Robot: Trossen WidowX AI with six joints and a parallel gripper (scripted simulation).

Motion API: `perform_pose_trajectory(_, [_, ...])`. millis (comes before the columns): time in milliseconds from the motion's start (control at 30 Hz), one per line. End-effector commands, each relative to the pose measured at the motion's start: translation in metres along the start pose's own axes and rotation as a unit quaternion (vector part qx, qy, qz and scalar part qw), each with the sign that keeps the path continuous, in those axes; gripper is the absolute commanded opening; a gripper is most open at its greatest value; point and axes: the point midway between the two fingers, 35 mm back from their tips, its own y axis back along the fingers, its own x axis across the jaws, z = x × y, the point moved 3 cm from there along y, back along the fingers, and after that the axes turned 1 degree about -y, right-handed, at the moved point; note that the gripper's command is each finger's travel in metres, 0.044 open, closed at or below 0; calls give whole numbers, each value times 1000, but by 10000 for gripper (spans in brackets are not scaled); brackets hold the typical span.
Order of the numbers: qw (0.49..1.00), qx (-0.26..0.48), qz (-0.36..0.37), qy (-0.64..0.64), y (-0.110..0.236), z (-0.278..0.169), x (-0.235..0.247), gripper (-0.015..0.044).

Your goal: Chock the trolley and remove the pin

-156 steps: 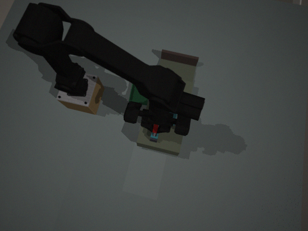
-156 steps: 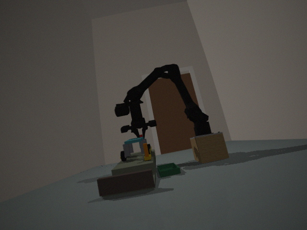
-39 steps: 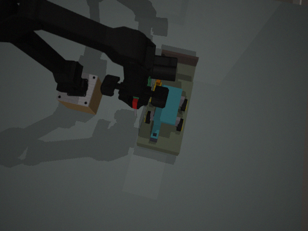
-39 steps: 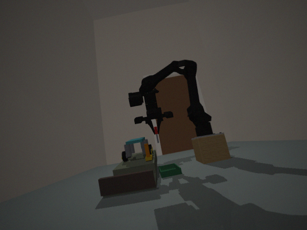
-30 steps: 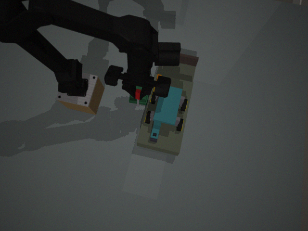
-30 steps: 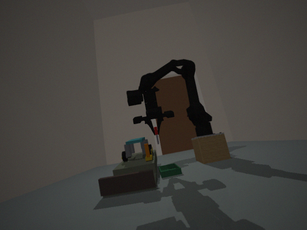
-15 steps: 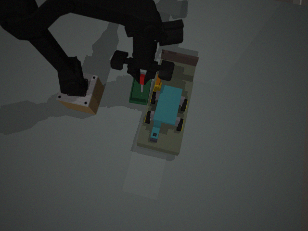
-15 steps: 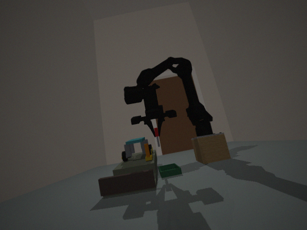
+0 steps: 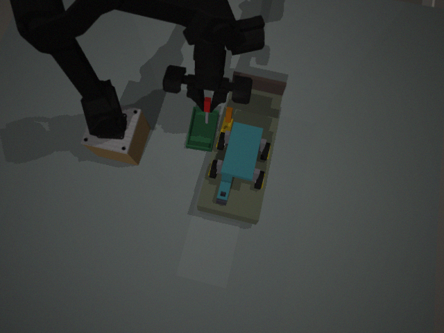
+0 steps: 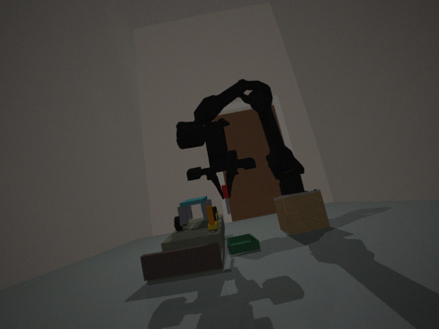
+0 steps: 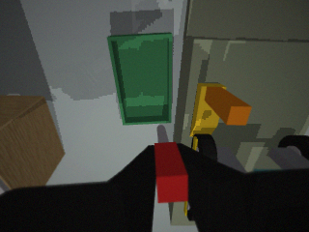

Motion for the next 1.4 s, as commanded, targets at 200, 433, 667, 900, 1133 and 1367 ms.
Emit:
perform_pose_trajectory(200, [989,-25,-15,144,0,-3,3,0])
perform_pose_trajectory(433, [967,-39,-32,249,-1,-5,4,0])
perform_pose_trajectory(667, [934,-48,-52,349,-1,-8,5,0])
perform_pose_trajectory(900, [893,-62,-58,442,-1,-10,4,0])
perform_pose_trajectory(1133, [841,-75,-69,531,-2,-13,4,0])
perform_pose_trajectory(1367, [780,-85,-84,614,-2,-15,3,0])
